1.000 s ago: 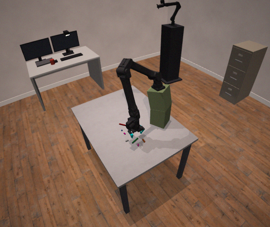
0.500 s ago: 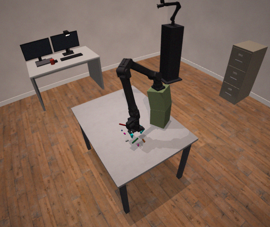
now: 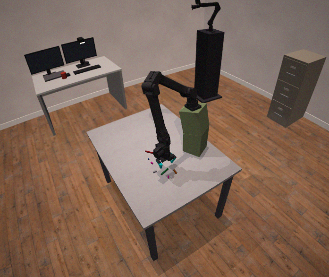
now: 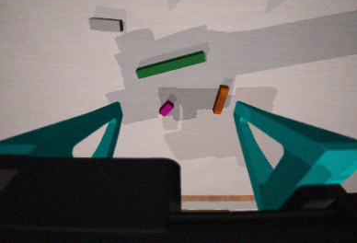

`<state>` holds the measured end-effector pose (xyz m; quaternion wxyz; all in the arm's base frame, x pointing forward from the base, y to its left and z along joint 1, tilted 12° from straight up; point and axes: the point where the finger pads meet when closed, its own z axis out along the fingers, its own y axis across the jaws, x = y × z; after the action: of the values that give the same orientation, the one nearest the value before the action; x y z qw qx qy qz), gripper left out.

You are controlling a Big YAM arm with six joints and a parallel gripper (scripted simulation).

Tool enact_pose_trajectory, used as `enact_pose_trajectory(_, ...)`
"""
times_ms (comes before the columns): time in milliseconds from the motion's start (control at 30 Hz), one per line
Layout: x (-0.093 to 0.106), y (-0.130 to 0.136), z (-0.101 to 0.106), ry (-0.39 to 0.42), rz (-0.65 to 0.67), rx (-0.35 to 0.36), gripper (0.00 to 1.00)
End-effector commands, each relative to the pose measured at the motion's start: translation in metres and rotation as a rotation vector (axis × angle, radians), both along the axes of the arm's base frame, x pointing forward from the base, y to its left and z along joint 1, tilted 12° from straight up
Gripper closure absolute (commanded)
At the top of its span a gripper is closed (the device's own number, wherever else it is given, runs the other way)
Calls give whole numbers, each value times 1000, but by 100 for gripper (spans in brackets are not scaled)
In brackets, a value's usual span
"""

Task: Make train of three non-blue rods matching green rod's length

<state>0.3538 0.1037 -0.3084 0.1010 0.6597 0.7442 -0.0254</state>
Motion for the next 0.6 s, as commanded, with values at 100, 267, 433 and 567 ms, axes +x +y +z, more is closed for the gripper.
enact_pose_trajectory(100,-6,2,-7,21,112,-16,0)
enact_pose_trajectory(267,-9,5,-8,45,241,-31,0)
enact_pose_trajectory(433,-11,5,-8,61,325,-42,0)
enact_pose_trajectory(567,-13,5,-8,80,422,-53,0)
